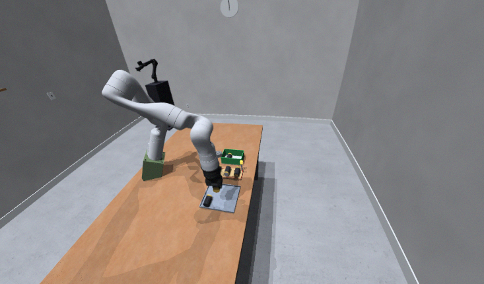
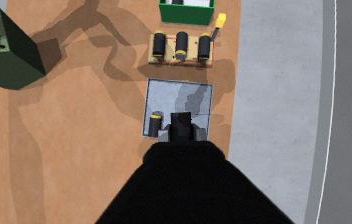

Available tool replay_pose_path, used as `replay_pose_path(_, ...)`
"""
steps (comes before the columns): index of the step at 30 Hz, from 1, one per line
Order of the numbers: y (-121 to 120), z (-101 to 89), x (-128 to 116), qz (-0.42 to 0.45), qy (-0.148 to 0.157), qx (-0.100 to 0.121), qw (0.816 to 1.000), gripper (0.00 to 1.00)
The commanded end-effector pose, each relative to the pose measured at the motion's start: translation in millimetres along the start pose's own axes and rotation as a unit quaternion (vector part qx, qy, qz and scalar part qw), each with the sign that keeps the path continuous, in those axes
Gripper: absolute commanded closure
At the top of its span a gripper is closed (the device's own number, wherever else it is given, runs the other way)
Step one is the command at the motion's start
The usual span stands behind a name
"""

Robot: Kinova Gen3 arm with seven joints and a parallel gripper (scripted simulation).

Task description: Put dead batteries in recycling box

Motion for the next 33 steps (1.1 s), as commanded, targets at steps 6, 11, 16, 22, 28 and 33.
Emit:
replay_pose_path(6, -0.2, -1.7, -1.1, 0.044, -0.003, 0.0, 0.999, 0.43)
replay_pose_path(11, -0.2, -1.7, -1.1, 0.056, -0.003, 0.0, 0.998, 0.43)
replay_pose_path(16, -0.2, -1.7, -1.1, 0.069, -0.003, 0.0, 0.998, 0.43)
replay_pose_path(22, -0.2, -1.7, -1.1, 0.073, -0.003, 0.0, 0.997, 0.43)
replay_pose_path(28, -0.2, -1.7, -1.1, 0.073, -0.003, 0.0, 0.997, 0.43)
replay_pose_path(33, -0.2, -1.7, -1.1, 0.073, -0.003, 0.0, 0.997, 0.43)
Point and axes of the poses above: the point where the finger pads meet when closed, its own z axis out along the fingers, its own y axis across the jaws, x = y × z, the point moved 2 cm from there along -z, back along the fingers, and after that the axes turned 1 degree about -z, right-handed, at the moved point
